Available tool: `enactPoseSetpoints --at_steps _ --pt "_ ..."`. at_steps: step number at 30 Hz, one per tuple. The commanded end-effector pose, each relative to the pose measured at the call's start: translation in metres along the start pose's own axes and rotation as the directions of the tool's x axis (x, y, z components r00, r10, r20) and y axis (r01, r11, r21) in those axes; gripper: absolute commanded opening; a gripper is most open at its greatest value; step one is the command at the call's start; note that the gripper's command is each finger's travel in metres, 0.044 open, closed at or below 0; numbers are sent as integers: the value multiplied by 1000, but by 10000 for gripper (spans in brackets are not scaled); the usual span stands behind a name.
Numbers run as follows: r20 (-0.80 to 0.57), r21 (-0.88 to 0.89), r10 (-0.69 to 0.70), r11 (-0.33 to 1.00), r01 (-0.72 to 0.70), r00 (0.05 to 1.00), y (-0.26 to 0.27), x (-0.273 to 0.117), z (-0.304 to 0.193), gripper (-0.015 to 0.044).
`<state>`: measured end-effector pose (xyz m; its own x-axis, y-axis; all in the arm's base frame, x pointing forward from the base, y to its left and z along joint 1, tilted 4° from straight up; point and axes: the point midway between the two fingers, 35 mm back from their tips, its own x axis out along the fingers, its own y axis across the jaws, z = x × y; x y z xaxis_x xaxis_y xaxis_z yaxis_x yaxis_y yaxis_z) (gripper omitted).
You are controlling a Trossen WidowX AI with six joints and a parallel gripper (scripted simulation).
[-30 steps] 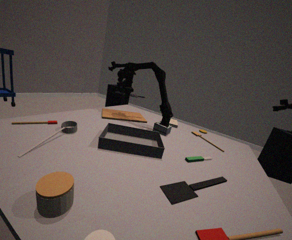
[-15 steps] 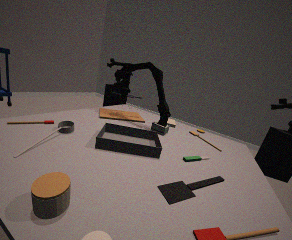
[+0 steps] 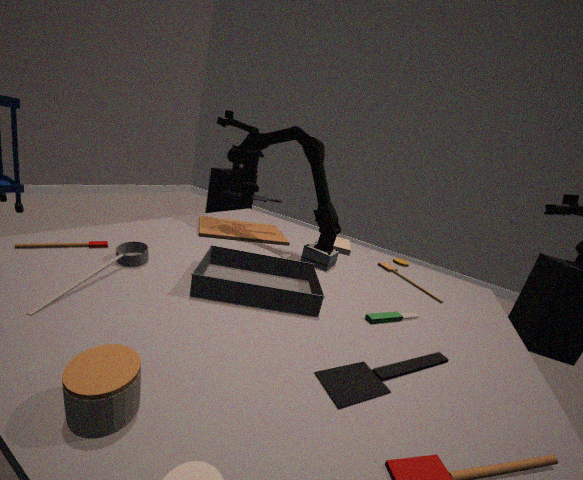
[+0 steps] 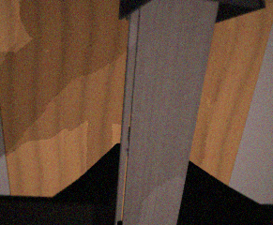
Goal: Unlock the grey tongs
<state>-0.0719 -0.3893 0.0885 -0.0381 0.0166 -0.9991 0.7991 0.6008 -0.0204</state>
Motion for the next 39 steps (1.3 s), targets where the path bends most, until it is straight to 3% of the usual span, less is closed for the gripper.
enactPoseSetpoints --at_steps 1,39 --pt "-5 3 0 1000 0 1000 0 7 -1 -150" --pt "-5 3 0 1000 0 1000 3 69 -4 -150"
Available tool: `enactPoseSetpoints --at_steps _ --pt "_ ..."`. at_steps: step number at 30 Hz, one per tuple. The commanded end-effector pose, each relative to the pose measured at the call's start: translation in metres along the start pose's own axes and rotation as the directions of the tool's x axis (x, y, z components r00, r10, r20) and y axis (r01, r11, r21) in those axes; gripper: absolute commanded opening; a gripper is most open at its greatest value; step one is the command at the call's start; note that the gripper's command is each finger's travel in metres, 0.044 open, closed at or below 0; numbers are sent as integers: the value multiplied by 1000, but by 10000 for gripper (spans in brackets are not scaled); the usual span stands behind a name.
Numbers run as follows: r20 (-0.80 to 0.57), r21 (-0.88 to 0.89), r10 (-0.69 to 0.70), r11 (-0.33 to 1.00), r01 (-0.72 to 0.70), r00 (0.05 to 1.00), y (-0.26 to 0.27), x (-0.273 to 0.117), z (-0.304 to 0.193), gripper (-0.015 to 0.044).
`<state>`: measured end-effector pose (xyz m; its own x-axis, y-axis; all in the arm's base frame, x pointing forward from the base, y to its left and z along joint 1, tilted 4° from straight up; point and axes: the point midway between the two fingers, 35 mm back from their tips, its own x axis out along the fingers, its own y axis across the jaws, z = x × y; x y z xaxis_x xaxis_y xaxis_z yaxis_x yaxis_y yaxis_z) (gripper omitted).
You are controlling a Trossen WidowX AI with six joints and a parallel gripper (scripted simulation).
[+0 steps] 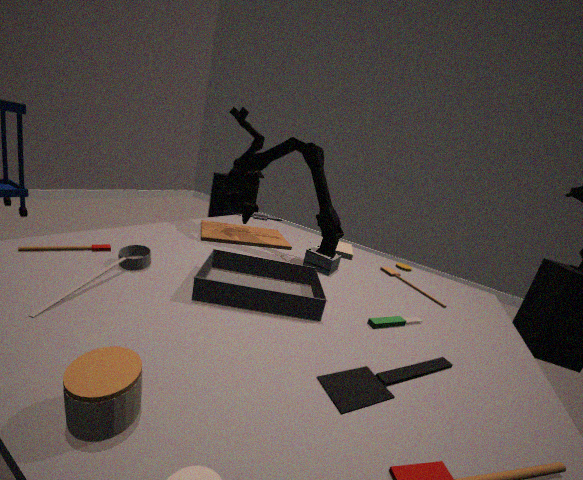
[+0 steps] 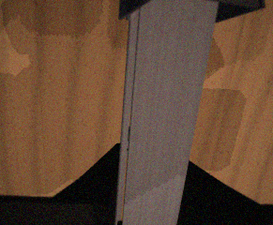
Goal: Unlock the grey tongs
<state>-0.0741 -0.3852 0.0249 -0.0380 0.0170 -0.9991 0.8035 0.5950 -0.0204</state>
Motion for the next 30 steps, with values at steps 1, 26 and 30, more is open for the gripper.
enactPoseSetpoints --at_steps 1,26,30 --pt "-5 -4 0 1000 0 1000 1 7 -2 -150" --pt "-2 1 2 1000 -2 1000 2 10 -2 323" --pt "-2 1 2 1000 -2 1000 2 10 -2 428"
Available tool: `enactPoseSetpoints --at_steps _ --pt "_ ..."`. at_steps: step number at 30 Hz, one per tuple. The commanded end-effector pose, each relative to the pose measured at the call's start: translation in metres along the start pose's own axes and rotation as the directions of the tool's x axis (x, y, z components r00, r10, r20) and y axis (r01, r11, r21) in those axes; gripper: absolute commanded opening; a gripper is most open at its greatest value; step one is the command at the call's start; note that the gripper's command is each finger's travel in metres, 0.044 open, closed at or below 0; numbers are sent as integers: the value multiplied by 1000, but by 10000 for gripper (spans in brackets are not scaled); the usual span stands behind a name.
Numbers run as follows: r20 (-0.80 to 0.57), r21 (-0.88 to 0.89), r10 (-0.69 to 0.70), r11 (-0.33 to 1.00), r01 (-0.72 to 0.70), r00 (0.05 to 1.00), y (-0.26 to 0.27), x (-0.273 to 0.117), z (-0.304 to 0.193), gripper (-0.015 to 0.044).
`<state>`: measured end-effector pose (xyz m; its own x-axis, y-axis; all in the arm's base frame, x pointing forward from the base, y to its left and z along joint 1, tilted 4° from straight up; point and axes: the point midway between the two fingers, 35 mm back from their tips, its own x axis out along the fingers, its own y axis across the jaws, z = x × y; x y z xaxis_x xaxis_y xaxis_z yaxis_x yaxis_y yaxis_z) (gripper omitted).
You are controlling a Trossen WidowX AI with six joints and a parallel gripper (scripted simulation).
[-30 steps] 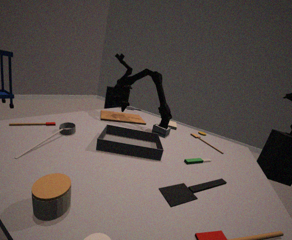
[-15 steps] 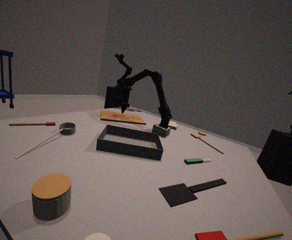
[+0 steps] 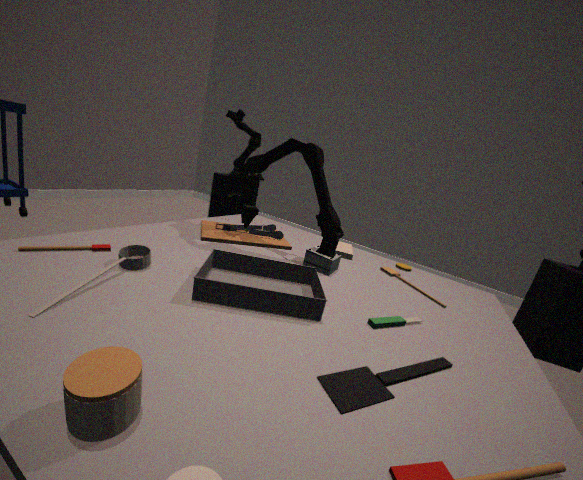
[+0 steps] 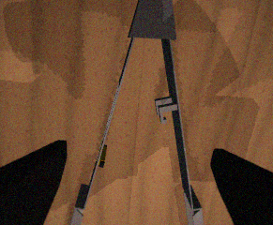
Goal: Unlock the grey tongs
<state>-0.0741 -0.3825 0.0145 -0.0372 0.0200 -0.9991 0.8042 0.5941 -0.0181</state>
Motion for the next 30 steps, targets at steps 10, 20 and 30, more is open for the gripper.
enactPoseSetpoints --at_steps 10,20,30 --pt "1 -3 6 1000 -6 1000 71 -58 13 440" --pt "-2 -6 13 1000 -13 1000 151 -111 -1 440" --pt "15 -14 5 1000 -5 1000 150 -157 -1 440"
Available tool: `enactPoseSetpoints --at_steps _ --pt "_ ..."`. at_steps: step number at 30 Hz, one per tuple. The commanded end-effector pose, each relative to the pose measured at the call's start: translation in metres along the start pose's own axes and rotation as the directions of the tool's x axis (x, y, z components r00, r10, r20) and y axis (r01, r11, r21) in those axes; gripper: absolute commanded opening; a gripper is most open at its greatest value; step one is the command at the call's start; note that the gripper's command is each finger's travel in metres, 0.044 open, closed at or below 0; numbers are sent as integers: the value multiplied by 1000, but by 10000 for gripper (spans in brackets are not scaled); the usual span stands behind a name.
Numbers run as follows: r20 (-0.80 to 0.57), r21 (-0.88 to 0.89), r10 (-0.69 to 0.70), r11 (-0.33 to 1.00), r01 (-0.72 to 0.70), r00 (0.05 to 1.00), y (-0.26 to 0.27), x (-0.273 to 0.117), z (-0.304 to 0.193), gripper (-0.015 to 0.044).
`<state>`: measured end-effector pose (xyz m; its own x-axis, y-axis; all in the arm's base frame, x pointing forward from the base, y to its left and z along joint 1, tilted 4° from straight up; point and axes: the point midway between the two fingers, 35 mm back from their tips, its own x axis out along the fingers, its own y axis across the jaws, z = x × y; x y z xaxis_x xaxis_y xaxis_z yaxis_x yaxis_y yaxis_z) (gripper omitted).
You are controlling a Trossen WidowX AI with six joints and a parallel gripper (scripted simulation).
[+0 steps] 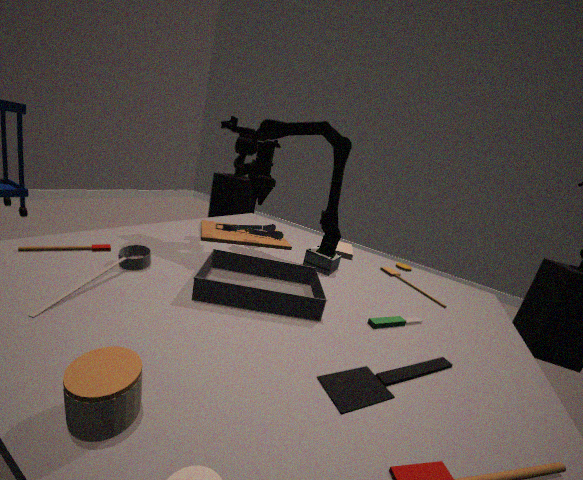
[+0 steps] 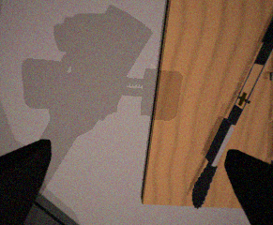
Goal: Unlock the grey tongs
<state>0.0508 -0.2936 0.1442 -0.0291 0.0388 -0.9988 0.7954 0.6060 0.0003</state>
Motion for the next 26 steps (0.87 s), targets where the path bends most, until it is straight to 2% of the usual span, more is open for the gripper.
enactPoseSetpoints --at_steps 1,26 --pt "27 0 -14 1000 14 1000 0 -30 0 440" --pt "28 -1 -14 1000 14 1000 0 -32 0 440"
